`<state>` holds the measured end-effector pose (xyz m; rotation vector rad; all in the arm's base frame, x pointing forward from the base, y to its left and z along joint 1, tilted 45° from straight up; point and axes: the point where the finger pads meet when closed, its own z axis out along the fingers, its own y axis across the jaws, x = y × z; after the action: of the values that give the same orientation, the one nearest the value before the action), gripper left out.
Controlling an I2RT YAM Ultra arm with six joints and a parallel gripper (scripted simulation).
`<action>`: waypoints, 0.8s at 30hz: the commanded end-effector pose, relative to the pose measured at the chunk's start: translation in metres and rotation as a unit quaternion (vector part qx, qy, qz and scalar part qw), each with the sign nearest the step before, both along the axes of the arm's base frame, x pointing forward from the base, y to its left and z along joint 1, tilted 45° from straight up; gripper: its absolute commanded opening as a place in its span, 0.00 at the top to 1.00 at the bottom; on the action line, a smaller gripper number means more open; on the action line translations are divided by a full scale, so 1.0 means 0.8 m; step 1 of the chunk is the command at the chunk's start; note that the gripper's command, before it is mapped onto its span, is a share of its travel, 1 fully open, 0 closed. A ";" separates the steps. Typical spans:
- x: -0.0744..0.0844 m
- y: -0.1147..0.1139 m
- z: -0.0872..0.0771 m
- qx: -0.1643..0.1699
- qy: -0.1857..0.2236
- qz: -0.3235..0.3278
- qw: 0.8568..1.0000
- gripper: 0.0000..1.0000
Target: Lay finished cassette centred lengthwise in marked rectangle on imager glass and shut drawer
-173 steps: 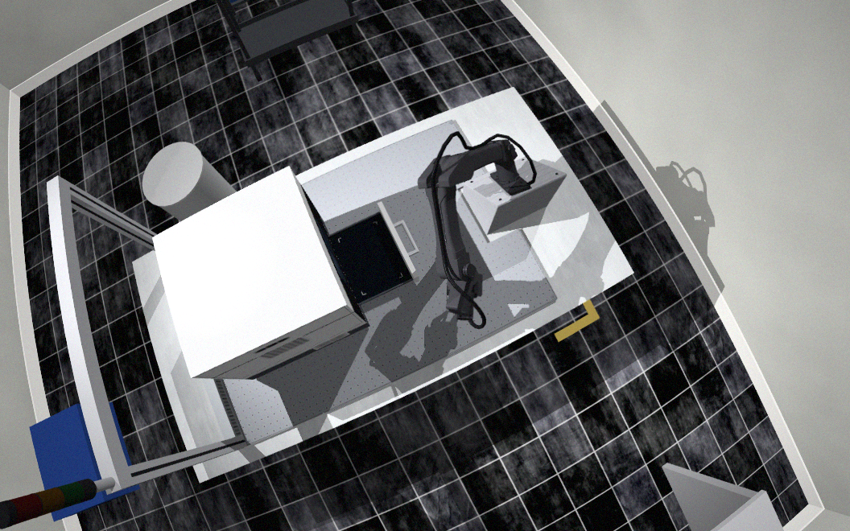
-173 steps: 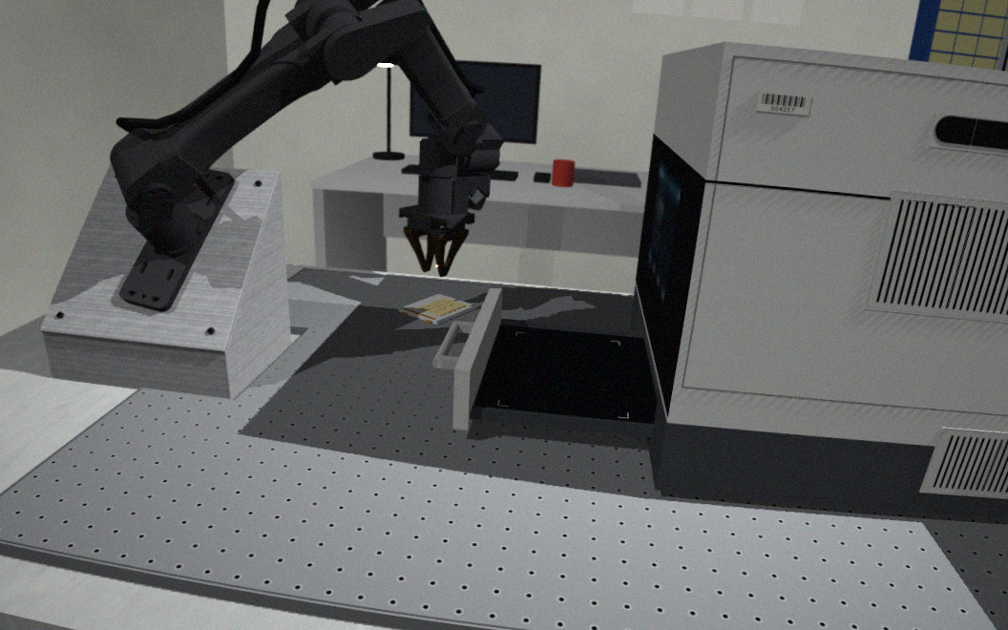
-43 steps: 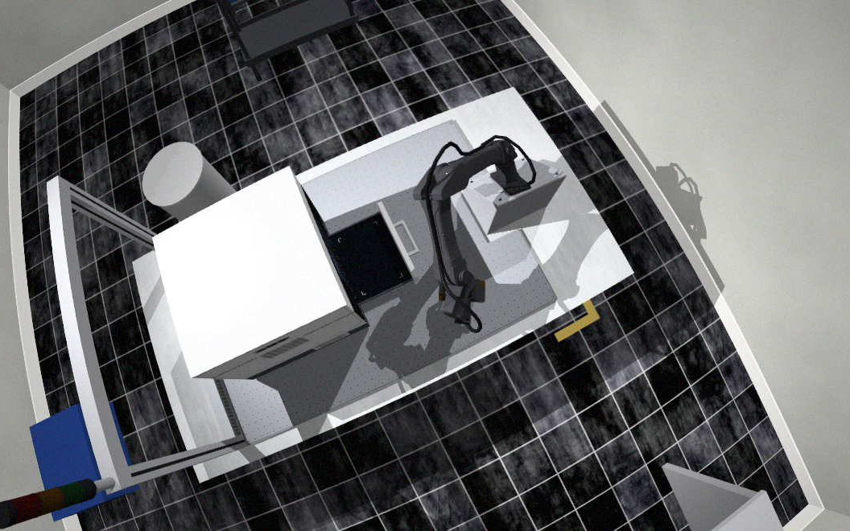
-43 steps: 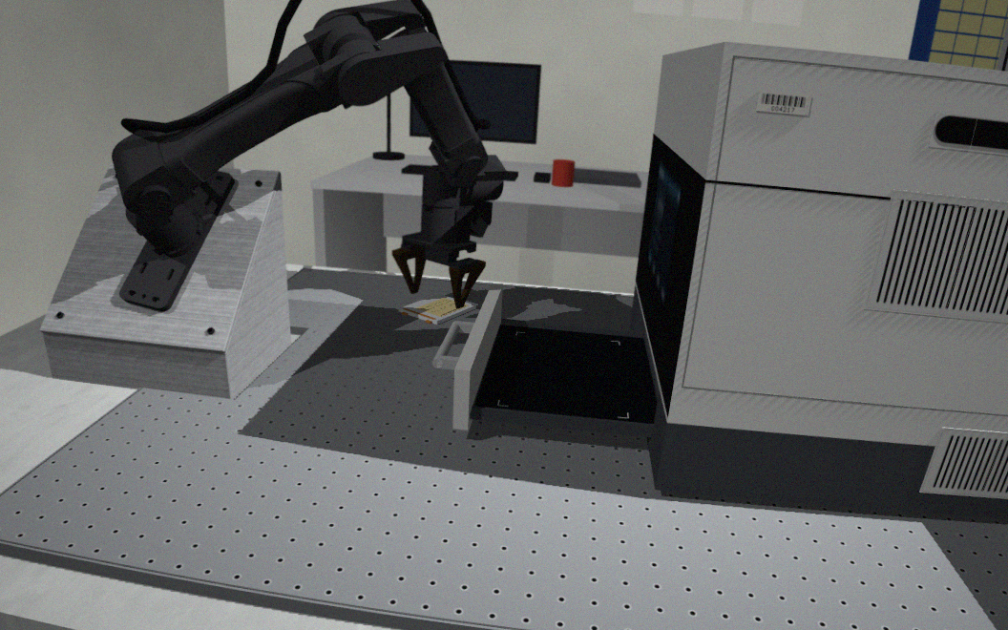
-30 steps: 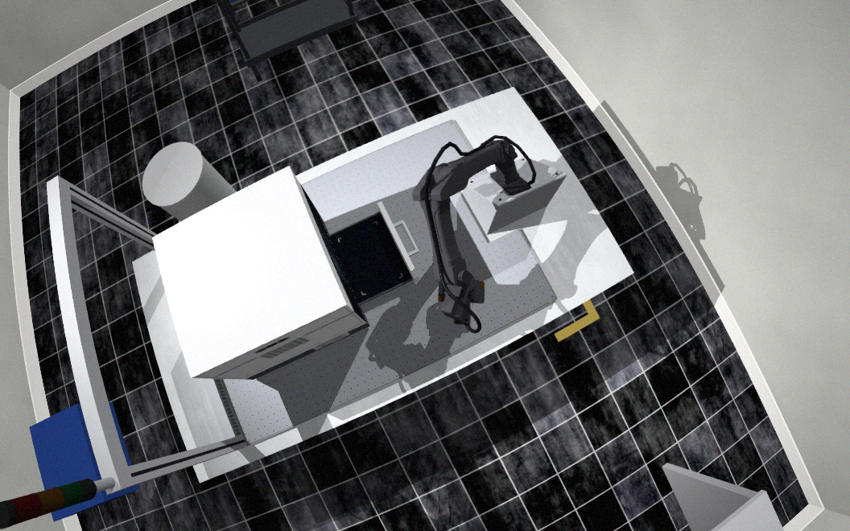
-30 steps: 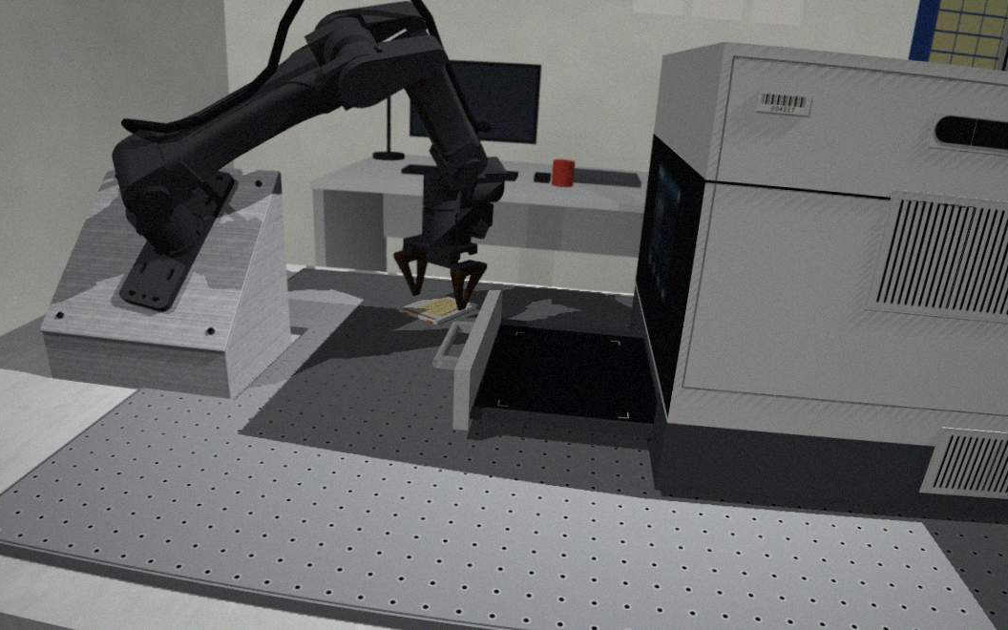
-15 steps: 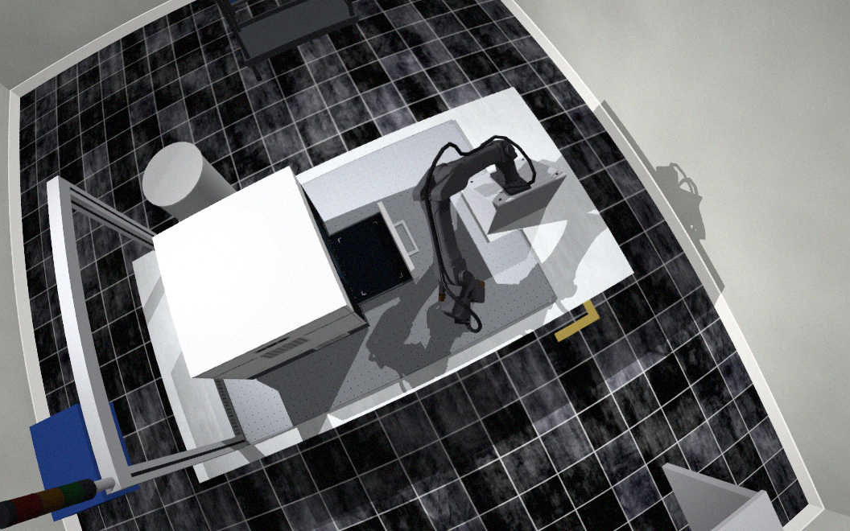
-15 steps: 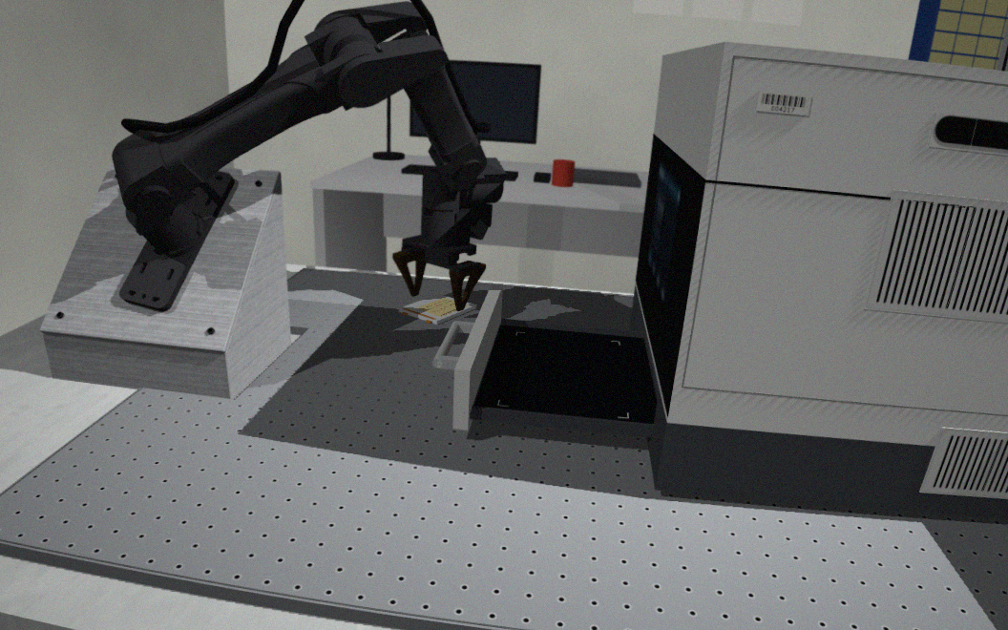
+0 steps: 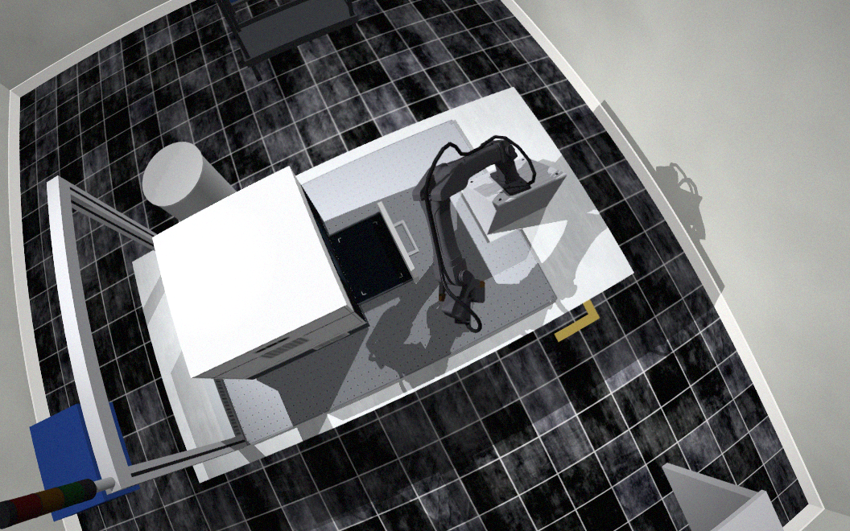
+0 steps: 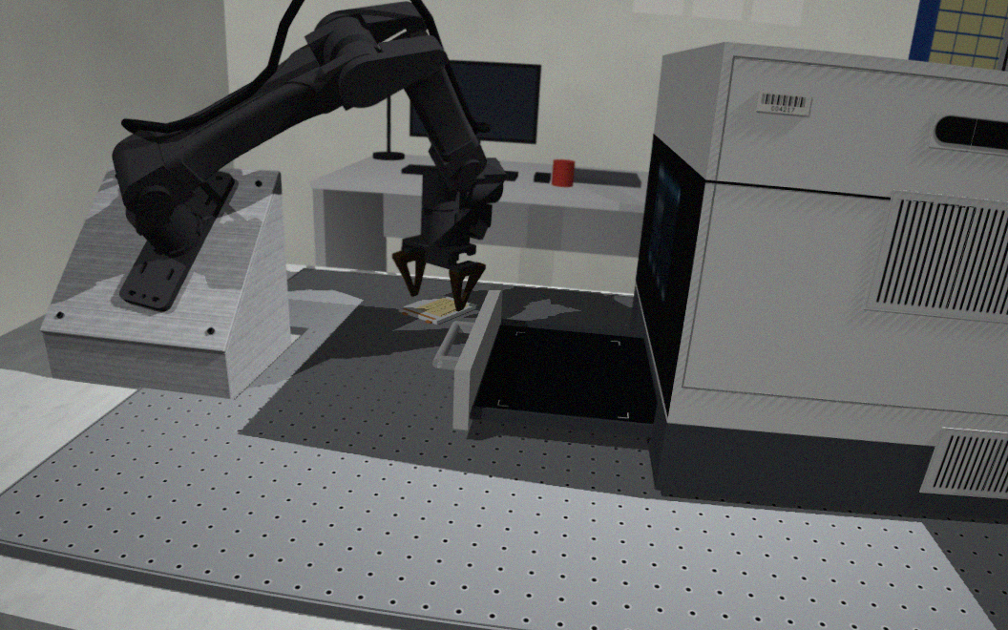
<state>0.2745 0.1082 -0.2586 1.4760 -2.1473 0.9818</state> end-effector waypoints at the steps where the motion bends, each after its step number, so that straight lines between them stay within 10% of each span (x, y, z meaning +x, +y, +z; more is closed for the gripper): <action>1: 0.015 0.030 0.013 0.021 -0.018 0.007 1.000 0.00; 24: 0.003 0.005 -0.009 0.007 -0.005 0.012 1.000 0.00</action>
<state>0.2766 0.1068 -0.2606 1.4767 -2.1531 0.9834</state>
